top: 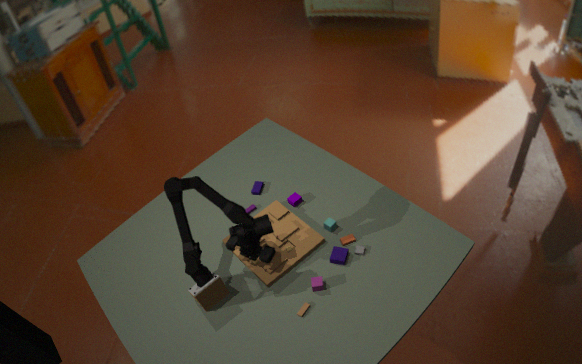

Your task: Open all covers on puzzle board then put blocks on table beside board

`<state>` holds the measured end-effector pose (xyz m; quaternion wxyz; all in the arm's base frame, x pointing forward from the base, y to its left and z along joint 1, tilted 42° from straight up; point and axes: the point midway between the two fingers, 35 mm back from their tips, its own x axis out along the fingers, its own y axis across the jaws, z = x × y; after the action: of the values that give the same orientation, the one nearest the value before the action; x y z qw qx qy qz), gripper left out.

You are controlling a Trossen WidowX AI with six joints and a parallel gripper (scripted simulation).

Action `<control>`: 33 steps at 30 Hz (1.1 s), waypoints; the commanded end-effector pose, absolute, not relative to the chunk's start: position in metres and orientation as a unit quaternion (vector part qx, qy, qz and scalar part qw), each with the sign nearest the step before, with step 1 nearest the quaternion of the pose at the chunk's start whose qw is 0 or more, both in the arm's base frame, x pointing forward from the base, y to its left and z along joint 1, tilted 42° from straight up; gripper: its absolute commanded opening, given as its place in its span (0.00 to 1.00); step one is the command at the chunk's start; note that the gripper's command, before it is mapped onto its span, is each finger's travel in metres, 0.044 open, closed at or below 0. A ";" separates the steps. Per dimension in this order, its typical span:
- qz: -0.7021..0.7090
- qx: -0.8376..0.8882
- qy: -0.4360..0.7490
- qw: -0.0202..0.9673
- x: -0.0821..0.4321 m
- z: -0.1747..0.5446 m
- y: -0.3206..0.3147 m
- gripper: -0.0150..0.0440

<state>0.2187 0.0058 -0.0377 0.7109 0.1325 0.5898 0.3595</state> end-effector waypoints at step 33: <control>0.581 -0.193 0.377 0.696 0.219 -0.010 -0.023 0.50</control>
<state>0.2188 -0.0191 -0.0128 0.7041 -0.1640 0.3960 0.5661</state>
